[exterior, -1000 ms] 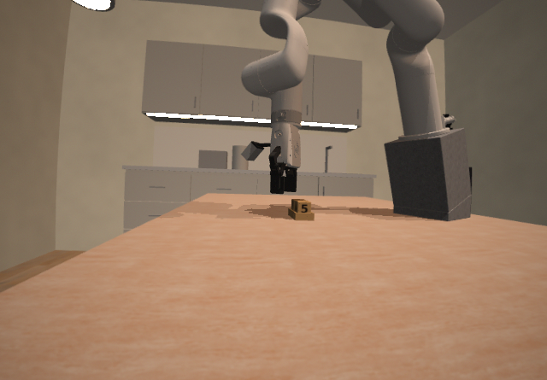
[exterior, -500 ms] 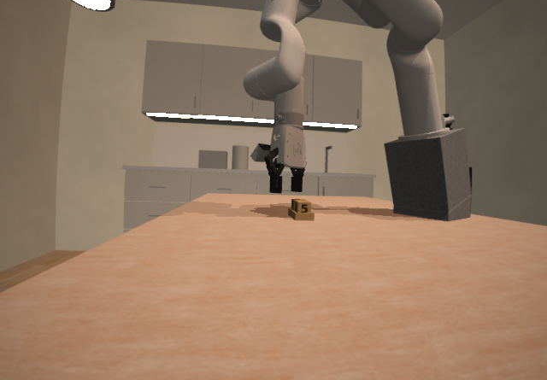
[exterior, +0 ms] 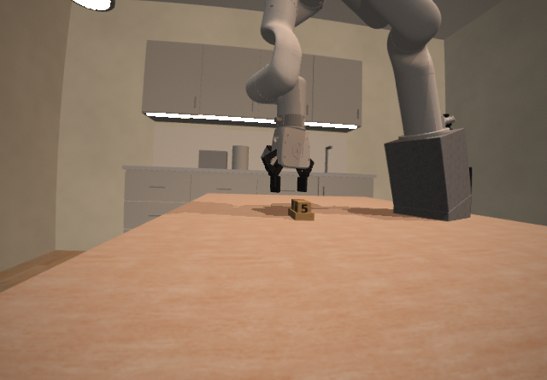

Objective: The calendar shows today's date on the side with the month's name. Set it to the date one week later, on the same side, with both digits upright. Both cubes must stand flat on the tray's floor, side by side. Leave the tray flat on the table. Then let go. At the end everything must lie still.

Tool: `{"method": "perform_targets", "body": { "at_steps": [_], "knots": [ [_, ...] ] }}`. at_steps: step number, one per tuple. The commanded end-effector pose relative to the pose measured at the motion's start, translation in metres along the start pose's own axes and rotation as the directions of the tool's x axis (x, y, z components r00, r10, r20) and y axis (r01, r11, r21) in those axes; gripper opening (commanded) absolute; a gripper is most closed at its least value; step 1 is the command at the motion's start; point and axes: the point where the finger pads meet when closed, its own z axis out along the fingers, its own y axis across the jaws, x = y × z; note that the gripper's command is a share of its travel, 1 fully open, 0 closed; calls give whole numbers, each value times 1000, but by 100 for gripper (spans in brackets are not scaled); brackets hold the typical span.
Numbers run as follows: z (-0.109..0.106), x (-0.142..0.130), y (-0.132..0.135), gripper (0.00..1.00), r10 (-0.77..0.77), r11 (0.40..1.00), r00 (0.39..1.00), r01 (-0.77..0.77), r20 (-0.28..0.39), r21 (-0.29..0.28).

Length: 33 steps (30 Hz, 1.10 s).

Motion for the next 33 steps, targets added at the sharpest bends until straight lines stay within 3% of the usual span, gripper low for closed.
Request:
{"method": "perform_targets", "body": {
  "at_steps": [1,7,16,22,33],
  "knots": [
    [-1,2,1,100,31,1000,1000,-31,-1,3],
    [-1,4,4,100,248,969,969,-248,0,3],
    [-1,10,17,100,274,962,962,-274,0,3],
    [-1,12,20,100,476,879,879,-476,0,3],
    [1,19,33,100,505,863,863,-505,1,3]
  ]
}}
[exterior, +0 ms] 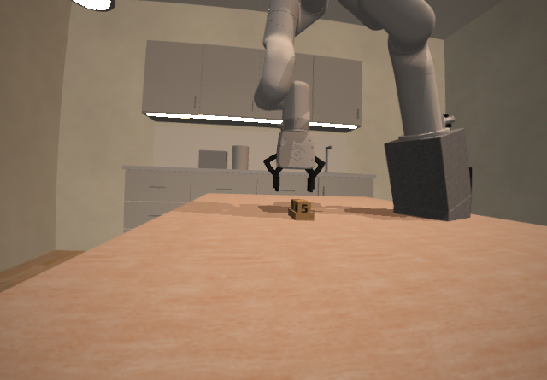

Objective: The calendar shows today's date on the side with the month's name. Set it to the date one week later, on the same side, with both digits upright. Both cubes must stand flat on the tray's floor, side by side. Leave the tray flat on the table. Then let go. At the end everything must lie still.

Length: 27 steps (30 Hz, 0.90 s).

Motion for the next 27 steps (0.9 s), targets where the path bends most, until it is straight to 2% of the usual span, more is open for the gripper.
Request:
{"method": "perform_targets", "body": {
  "at_steps": [1,11,27],
  "knots": [
    [1,1,-1,100,3,1000,1000,-3,0,2],
    [15,1,-1,100,3,1000,1000,-3,0,2],
    [16,1,-1,100,3,1000,1000,-3,0,2]
  ]
}}
